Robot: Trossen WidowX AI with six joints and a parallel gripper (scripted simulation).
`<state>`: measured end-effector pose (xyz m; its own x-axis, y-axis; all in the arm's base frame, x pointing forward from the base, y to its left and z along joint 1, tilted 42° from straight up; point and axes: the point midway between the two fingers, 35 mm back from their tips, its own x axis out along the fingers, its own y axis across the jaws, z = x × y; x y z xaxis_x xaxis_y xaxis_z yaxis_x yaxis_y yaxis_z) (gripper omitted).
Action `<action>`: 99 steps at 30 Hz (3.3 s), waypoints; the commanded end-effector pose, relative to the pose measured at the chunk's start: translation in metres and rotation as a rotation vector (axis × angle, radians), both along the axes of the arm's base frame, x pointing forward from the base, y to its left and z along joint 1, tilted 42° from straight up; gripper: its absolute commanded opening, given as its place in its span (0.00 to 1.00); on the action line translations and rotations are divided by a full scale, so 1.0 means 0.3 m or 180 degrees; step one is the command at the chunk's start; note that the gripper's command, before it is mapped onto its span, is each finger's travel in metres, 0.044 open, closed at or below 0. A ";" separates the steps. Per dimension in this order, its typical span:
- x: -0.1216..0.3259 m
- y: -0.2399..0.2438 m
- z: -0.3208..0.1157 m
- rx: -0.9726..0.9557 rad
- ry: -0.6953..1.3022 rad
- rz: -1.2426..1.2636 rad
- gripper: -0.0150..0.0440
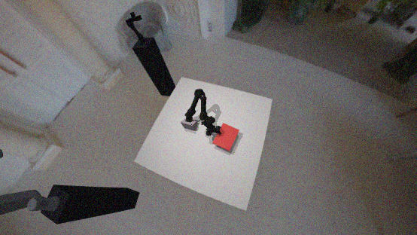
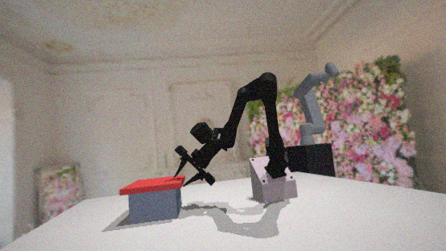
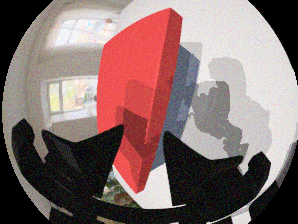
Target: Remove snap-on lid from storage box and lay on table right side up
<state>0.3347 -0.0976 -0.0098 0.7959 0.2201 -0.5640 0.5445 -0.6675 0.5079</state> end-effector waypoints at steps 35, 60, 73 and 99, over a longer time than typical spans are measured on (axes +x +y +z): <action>0.001 -0.008 0.010 -0.0001 -0.0006 -0.0002 0.25; -0.004 -0.018 0.023 -0.0002 -0.0006 -0.0002 0.25; -0.005 -0.024 0.029 -0.0002 -0.0005 -0.0002 0.25; -0.005 -0.032 0.037 0.0004 -0.0003 -0.0011 0.25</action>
